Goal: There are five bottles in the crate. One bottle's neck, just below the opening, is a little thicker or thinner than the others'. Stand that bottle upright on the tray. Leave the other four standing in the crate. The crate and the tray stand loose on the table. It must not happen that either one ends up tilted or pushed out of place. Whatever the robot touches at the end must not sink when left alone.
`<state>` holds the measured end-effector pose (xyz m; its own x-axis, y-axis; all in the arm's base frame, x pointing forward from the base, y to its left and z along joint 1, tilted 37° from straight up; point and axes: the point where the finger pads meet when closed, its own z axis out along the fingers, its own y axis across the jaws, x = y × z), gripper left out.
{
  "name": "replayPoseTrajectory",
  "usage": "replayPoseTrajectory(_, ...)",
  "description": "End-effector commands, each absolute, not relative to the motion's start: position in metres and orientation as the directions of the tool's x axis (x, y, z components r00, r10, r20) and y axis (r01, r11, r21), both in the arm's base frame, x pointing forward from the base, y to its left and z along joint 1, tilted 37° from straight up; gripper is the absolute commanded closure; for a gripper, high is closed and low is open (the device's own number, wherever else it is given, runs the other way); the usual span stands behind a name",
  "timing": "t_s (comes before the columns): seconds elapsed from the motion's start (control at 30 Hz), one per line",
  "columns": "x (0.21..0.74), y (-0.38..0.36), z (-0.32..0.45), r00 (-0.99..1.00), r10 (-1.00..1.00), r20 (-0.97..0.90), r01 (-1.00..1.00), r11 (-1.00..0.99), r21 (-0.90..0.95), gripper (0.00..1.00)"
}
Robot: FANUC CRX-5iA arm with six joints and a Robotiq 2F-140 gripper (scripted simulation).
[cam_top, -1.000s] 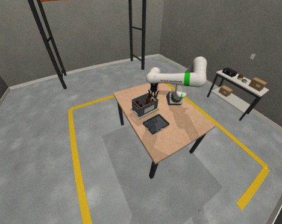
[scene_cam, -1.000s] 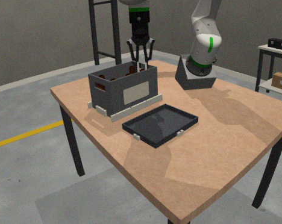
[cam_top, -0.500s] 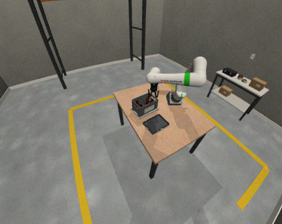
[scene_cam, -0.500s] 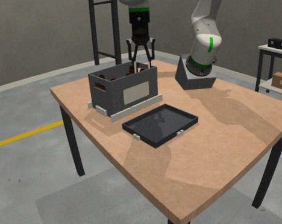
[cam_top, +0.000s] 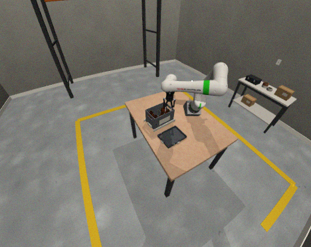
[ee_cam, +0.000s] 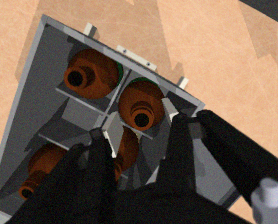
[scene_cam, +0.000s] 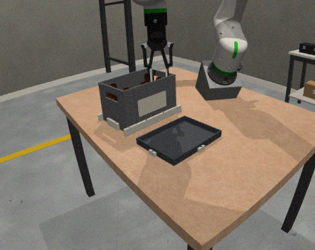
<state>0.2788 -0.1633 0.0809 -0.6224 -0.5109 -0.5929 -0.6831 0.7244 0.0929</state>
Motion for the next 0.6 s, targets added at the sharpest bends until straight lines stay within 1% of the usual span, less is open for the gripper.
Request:
replayPoseTrajectory(0.0,0.2788,-0.1639,0.0812,-0.622,-0.511,-0.592,-0.683,0.725,0.092,0.56)
replayPoseTrajectory(0.57,0.2782,-0.1647,0.0824,-0.622,-0.511,-0.592,-0.683,0.725,0.092,0.56)
